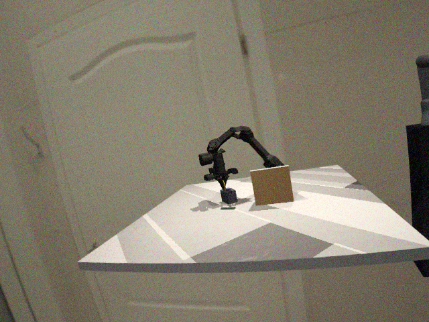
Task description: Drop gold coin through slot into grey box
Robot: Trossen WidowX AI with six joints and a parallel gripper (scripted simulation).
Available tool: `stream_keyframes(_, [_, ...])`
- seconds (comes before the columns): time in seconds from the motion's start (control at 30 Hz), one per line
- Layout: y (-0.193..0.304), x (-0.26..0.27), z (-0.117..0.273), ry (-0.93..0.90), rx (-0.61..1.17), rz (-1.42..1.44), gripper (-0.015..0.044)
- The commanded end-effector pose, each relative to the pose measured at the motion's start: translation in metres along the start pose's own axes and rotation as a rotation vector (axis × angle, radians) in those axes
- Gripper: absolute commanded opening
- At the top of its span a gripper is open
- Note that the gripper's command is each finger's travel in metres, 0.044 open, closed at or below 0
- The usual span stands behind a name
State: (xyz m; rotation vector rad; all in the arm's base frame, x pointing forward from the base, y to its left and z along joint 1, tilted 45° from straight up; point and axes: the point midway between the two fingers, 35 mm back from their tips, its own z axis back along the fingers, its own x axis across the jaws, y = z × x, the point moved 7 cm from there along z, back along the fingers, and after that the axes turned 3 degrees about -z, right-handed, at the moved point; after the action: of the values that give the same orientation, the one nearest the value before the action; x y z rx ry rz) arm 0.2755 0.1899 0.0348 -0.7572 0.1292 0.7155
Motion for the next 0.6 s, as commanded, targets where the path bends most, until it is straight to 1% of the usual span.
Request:
stream_keyframes(0.0, [-0.012, -0.005, 0.001, -0.001, -0.005, 0.003, 0.0000])
stream_keyframes(0.57, [-0.052, -0.026, 0.001, 0.002, -0.008, 0.002, 0.0000])
